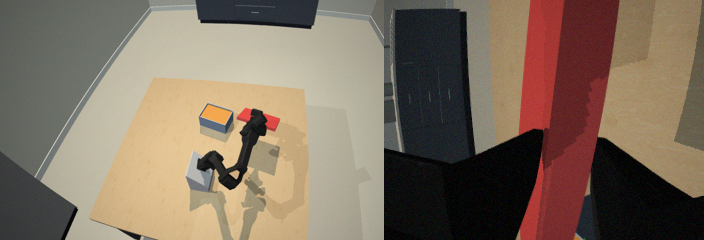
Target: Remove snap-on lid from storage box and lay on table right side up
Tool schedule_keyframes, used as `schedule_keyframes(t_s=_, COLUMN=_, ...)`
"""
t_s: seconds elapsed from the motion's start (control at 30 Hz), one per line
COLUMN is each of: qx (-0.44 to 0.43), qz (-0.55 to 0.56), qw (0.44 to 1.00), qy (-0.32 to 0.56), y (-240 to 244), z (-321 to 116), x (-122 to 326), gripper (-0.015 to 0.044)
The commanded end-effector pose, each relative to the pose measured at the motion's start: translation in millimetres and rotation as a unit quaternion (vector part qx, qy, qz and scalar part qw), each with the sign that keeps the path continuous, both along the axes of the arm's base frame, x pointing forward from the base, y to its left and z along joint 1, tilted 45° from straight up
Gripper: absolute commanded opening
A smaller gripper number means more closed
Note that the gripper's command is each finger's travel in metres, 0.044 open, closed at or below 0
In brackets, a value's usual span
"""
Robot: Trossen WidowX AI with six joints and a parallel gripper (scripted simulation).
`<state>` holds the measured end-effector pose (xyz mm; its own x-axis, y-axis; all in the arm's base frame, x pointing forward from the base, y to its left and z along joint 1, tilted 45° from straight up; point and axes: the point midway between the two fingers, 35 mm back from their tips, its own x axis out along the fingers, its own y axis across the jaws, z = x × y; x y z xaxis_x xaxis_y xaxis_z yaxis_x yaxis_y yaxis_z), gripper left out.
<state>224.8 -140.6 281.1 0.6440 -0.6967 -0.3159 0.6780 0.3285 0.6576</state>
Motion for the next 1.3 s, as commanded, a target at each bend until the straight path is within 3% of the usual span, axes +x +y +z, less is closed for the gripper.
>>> schedule_keyframes(t_s=0.0, qx=-0.001, qz=0.007, qw=1.0, qy=-0.006, y=0, z=2, x=1, gripper=0.0)
schedule_keyframes(t_s=1.27, qx=-0.003, qz=0.007, qw=1.0, qy=-0.007, y=-23, z=-25, x=-3, gripper=0.0)
